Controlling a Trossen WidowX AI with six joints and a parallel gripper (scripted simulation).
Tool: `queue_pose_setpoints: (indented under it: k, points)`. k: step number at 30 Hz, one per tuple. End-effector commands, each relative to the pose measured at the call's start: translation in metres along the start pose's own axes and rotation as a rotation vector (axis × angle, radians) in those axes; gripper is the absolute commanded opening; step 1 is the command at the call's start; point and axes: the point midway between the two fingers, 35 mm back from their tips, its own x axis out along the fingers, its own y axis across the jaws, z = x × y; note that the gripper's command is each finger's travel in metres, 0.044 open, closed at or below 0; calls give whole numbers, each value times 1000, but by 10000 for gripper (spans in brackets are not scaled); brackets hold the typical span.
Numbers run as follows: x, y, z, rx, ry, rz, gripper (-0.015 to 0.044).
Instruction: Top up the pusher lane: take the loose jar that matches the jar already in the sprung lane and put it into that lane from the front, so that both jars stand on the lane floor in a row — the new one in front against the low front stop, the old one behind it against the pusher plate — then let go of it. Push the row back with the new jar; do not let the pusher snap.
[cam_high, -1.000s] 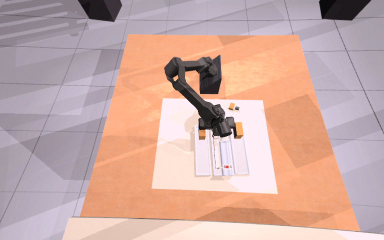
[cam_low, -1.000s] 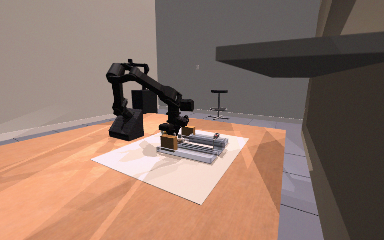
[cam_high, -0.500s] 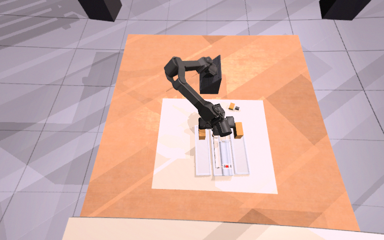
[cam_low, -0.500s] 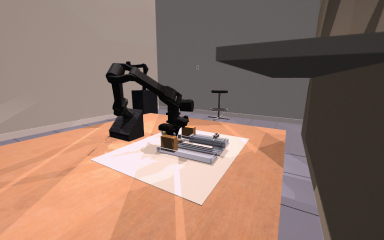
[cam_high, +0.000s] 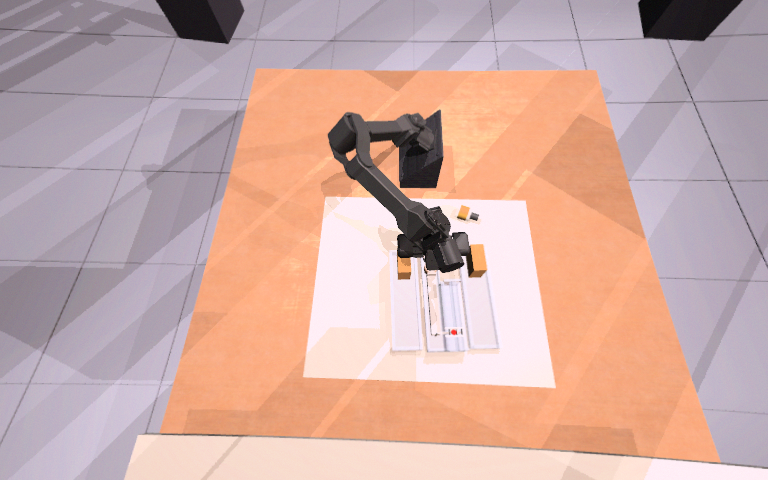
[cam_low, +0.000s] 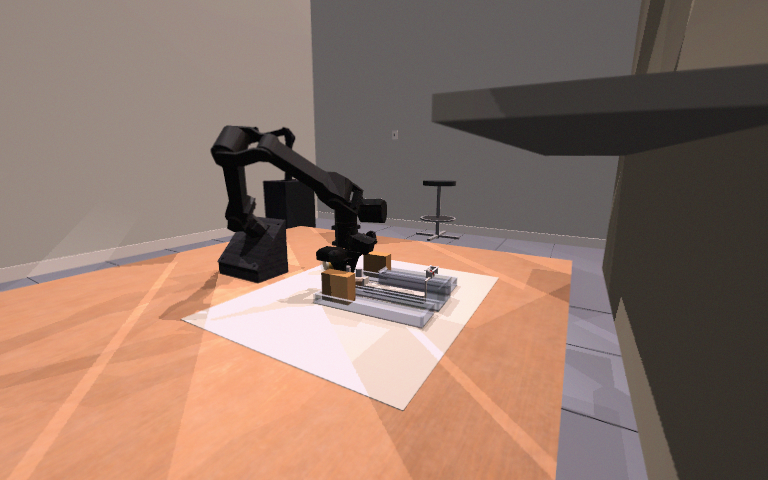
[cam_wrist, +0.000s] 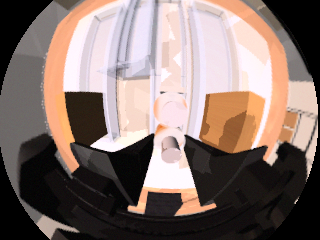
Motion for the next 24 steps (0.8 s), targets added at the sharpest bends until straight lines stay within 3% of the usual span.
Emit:
queue_pose_setpoints:
  k: [1, 7, 17, 24]
  points:
    - [0, 0, -1, 5, -1, -2, 0]
    - [0, 0, -1, 5, -1, -2, 0]
    - [0, 0, 0, 5, -1, -2, 263]
    - [-8, 0, 0, 5, -1, -2, 271]
